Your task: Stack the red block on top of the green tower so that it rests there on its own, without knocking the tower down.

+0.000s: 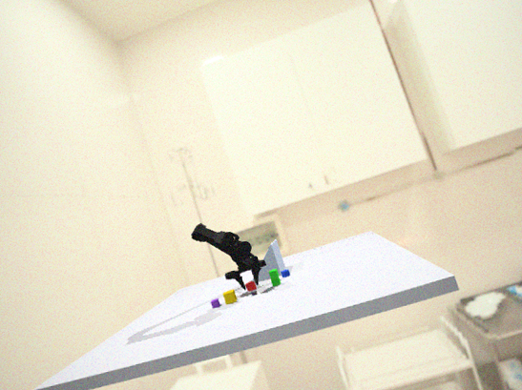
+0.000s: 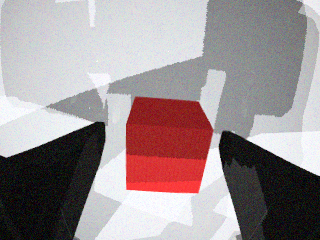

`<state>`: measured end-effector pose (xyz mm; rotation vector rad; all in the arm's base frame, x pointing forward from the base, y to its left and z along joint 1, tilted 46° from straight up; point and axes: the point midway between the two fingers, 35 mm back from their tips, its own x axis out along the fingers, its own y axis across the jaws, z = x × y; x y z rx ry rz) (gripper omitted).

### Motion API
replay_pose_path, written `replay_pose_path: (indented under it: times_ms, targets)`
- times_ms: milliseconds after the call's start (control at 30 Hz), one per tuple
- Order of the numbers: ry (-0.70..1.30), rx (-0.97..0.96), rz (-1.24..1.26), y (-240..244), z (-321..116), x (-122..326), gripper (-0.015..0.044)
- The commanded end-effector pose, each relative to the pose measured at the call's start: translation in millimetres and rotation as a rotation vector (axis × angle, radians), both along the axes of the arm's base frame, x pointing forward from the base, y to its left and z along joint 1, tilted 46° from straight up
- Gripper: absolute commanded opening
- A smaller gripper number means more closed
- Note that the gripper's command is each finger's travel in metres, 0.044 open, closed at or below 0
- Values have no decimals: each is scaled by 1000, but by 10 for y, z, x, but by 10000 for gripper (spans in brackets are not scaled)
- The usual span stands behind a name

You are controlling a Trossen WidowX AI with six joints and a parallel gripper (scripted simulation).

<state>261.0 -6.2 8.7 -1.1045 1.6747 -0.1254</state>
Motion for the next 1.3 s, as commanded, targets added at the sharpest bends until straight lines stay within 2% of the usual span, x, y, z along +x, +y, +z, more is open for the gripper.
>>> replay_pose_path:
  times_ms: [0, 67, 300, 433, 1267]
  targets:
    - [1, -2, 3, -2, 2, 3, 204]
    - [1, -2, 3, -2, 2, 3, 151]
    - [1, -2, 3, -2, 2, 3, 105]
    - [1, -1, 3, 68, 66, 6, 0]
    - [3, 2, 3, 838, 821, -8, 0]
